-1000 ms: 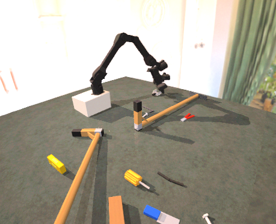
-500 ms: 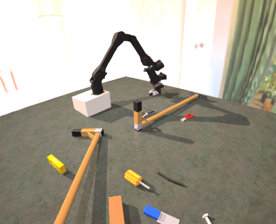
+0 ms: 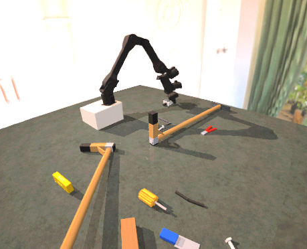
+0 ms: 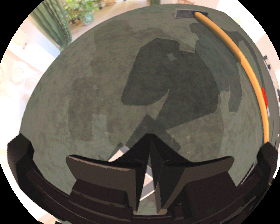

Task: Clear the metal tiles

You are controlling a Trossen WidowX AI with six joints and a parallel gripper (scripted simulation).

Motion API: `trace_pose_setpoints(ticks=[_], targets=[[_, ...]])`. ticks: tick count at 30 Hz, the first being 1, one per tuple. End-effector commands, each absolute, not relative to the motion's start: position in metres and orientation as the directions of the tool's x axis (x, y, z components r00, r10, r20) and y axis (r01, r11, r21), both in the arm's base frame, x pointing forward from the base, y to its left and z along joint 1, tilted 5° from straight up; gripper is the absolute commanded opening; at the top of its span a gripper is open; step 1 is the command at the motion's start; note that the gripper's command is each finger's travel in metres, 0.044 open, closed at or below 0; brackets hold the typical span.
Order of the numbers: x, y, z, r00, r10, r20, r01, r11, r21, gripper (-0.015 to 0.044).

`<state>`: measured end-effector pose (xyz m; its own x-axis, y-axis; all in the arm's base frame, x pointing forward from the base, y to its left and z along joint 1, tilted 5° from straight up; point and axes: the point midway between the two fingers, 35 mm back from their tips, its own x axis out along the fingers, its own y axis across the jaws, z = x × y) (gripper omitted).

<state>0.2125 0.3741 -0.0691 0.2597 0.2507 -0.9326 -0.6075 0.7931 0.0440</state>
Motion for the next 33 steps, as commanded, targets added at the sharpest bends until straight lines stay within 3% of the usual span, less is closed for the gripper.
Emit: trace_pose_setpoints(ticks=[1,33], targets=[[0.215,0.375,-0.060,0.261,0.252,-0.932,-0.607,0.794,0.045,0.0000],[0.222,0.370,0.032,0.262,0.248,-0.933,-0.594,0.803,0.047,0.0000]])
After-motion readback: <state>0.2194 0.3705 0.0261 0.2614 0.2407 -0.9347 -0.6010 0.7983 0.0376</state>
